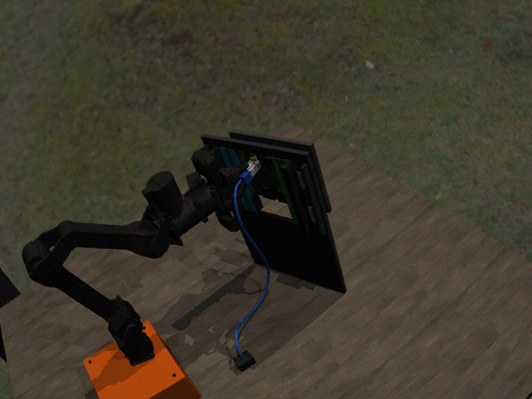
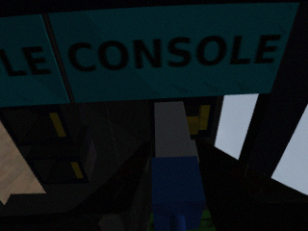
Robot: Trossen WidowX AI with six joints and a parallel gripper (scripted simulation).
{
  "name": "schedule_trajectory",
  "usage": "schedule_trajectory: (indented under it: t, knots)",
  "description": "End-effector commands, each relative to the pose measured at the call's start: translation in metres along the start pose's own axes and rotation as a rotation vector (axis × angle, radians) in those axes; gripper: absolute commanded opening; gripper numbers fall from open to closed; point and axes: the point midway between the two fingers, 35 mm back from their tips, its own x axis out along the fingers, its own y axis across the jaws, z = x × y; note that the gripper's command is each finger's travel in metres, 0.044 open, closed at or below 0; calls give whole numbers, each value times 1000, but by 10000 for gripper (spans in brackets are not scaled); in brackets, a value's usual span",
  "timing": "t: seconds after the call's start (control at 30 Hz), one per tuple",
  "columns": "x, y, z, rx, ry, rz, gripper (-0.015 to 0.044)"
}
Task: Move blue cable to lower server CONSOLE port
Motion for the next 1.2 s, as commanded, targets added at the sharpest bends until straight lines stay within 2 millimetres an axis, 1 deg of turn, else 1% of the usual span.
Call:
schedule_trajectory:
  t: [0.0,1.17]
  knots:
    - [-3,1,-1,-4,1,1,0]
    - [-20,1,-8,-5,1,2,0]
